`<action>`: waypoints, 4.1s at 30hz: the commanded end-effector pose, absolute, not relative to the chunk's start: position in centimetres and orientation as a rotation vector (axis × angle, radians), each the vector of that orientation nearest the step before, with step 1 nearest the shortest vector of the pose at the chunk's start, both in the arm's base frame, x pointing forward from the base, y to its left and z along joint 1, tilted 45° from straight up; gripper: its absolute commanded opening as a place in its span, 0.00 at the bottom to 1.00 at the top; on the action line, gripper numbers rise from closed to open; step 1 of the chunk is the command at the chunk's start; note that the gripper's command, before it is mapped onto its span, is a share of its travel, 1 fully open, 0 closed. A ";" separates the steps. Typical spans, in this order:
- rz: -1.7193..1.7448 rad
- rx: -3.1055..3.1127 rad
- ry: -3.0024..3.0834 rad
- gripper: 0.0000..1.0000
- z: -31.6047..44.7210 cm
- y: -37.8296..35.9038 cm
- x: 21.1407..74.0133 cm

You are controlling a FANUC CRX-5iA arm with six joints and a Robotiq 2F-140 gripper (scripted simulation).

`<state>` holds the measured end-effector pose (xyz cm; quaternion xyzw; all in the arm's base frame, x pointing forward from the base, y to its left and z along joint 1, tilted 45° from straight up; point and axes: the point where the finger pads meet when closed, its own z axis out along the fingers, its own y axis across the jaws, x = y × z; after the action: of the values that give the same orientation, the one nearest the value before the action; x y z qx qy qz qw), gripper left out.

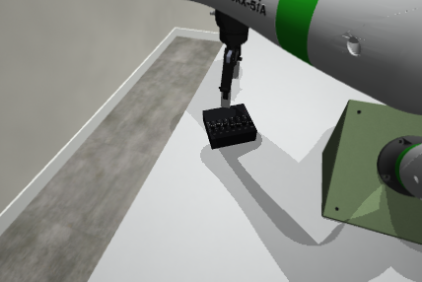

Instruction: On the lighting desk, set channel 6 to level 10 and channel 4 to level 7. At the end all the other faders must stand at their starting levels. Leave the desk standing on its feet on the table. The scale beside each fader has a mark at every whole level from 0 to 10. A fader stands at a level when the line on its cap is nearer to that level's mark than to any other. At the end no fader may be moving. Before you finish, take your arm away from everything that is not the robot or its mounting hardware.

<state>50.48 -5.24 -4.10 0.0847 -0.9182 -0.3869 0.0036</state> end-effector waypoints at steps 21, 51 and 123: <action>-1.229 1.479 -2.808 1.00 -4.5 -0.9 48.5; -0.837 3.330 -1.618 0.00 -5.0 2.5 46.3; -0.837 3.330 -1.617 0.00 -6.4 3.9 46.1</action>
<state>46.12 3.84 -6.35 0.8308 -0.4034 -0.2091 -0.3214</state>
